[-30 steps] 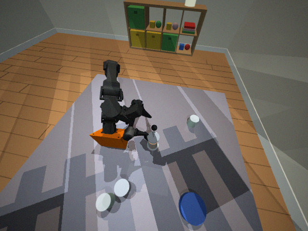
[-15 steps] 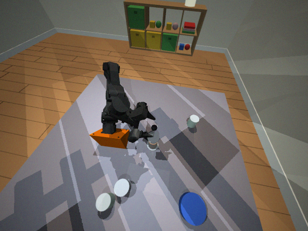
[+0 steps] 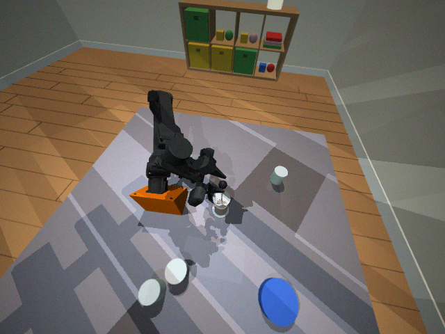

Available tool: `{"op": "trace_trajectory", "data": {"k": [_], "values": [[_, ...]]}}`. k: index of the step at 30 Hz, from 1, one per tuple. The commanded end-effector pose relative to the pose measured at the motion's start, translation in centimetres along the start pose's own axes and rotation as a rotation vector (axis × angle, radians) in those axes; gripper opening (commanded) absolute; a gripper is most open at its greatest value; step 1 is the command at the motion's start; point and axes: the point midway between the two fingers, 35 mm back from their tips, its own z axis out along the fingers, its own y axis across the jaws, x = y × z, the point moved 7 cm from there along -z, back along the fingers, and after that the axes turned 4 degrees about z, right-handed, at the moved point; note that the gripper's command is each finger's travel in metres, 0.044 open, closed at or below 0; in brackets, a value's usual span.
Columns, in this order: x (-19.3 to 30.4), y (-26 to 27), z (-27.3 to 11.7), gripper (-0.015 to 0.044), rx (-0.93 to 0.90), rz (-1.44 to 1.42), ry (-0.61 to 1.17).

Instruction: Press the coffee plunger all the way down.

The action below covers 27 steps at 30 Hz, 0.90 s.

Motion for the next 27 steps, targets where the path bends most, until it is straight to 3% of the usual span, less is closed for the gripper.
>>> {"op": "trace_trajectory", "data": {"k": [1, 27], "values": [[0.0, 0.0, 0.0, 0.0125, 0.003, 0.001, -0.001], [1.5, -0.6, 1.4, 0.0114, 0.009, -0.001, 0.007]]}}
